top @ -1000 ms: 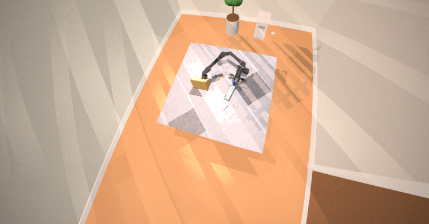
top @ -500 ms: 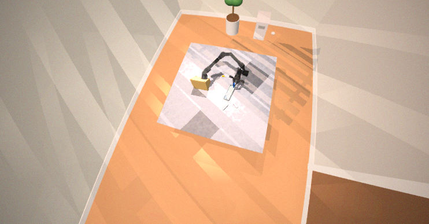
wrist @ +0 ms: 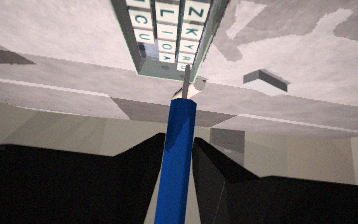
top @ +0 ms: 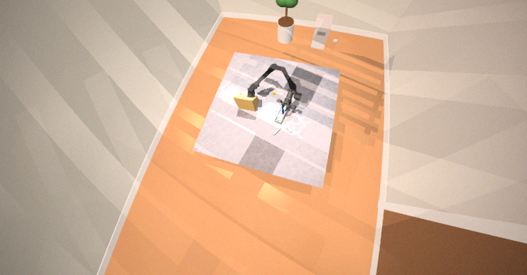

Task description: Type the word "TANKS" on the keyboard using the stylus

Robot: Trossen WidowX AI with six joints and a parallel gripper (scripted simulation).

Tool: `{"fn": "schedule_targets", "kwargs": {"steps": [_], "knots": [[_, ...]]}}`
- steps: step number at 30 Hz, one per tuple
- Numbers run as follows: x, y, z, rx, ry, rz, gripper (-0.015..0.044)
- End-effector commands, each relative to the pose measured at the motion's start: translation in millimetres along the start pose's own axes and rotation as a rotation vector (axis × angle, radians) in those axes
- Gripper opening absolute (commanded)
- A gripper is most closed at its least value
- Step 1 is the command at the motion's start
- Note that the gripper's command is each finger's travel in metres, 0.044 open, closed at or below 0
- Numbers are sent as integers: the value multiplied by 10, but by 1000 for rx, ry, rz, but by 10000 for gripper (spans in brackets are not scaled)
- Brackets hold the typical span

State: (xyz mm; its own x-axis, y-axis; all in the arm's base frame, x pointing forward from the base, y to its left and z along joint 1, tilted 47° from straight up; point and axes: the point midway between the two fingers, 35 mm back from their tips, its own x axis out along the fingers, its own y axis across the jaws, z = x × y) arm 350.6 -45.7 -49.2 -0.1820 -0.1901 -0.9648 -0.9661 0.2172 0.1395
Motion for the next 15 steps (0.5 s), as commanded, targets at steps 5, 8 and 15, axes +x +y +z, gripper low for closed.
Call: {"fn": "schedule_targets", "kwargs": {"steps": [5,8,15], "knots": [[363,146,-243,-5,12,6,0],[425,178,-284,-5,14,6,0],[474,177,-196,-5,13,7,0]]}}
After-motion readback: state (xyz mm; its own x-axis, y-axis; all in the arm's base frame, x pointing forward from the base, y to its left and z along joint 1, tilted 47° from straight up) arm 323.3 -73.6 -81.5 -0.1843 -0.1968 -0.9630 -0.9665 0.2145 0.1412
